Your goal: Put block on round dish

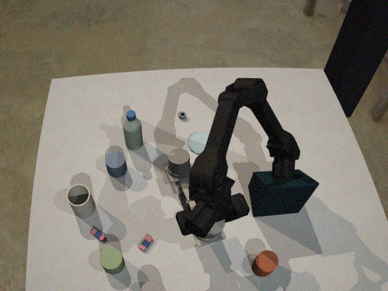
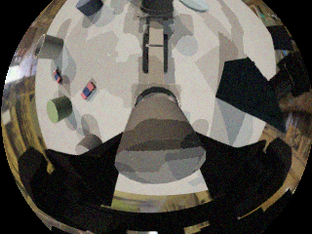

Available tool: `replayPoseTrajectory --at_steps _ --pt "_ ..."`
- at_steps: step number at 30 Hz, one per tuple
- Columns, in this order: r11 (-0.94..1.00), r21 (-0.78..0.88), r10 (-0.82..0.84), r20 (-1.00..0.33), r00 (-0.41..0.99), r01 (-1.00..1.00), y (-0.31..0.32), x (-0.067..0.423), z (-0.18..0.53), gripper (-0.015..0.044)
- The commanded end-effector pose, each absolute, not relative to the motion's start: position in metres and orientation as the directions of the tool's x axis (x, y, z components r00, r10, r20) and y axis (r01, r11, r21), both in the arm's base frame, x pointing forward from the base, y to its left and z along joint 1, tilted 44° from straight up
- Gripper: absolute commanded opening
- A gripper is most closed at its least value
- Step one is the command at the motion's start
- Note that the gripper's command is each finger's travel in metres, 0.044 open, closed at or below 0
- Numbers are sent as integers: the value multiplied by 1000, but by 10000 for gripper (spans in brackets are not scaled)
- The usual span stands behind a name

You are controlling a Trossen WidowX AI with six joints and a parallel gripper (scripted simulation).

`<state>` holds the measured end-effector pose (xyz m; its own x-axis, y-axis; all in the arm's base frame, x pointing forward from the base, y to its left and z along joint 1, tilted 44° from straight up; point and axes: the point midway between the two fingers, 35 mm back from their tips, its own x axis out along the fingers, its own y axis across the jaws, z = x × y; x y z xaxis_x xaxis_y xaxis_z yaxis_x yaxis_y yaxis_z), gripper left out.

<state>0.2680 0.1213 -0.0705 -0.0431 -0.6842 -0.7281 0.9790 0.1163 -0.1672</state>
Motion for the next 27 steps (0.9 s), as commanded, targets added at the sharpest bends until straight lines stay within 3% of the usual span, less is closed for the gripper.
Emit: replayPoseTrajectory --at_steps 1,27 --pt "117 -157 -677 -735 -37 981 128 269 -65 0" --pt "116 -167 -685 -727 -43 979 140 265 -47 0"
